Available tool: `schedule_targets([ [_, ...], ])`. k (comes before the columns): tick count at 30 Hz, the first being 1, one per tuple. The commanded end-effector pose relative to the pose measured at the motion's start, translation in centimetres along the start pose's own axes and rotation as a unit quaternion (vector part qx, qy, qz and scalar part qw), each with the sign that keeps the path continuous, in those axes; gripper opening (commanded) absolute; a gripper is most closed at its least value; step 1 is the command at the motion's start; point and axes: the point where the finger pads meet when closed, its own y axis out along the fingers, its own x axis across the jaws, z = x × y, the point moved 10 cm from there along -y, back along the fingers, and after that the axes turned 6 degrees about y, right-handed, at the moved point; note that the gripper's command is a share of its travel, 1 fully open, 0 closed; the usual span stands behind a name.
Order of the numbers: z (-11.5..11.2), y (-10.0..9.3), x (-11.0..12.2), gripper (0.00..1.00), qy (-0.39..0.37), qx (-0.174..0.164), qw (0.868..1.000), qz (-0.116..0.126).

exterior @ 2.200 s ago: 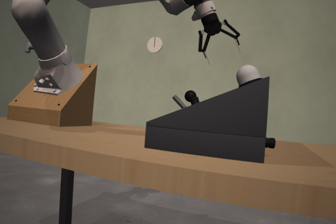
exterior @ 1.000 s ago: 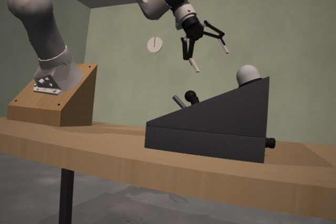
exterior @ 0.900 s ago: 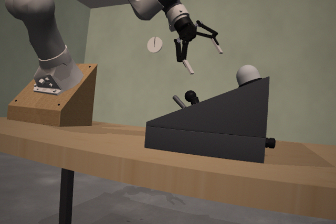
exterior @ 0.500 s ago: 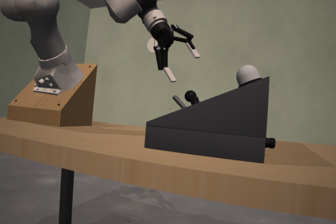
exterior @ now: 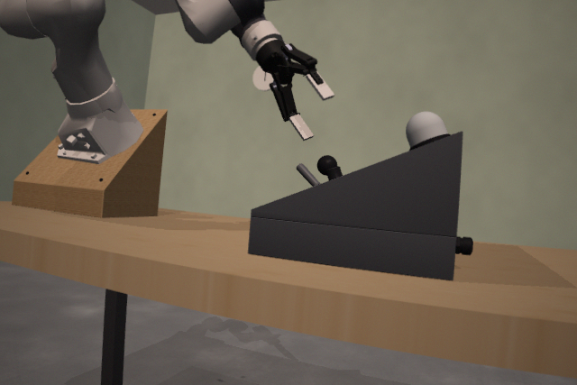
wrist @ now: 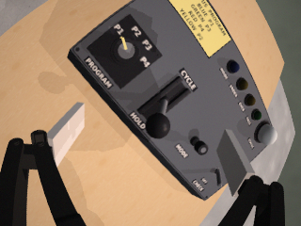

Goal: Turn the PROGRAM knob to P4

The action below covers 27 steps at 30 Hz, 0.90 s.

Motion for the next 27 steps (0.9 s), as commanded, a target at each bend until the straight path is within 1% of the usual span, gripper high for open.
schedule_targets([
  [1, -0.04, -0.06, -0.27, 1.0, 0.127, 0.002, 0.992, 0.002],
  [2, -0.04, -0.06, -0.27, 1.0, 0.127, 0.002, 0.992, 0.002],
  [3, -0.07, -0.06, -0.32, 1.0, 0.161, 0.004, 0.987, -0.001],
  [10, -0.11, -0.06, -0.43, 1.0, 0.252, 0.007, 0.968, -0.005],
  [17, -0.13, -0.06, -0.42, 1.0, 0.345, 0.009, 0.938, -0.004],
  [19, -0.13, -0.06, -0.42, 1.0, 0.345, 0.009, 0.938, -0.004],
  [20, -0.14, -0.06, -0.39, 1.0, 0.382, 0.009, 0.924, -0.001],
  [22, -0.16, -0.06, -0.35, 1.0, 0.408, 0.009, 0.913, 0.001],
  [23, -0.16, -0.06, -0.34, 1.0, 0.413, 0.009, 0.911, 0.001],
  [27, -0.16, -0.06, -0.34, 1.0, 0.413, 0.009, 0.911, 0.001],
])
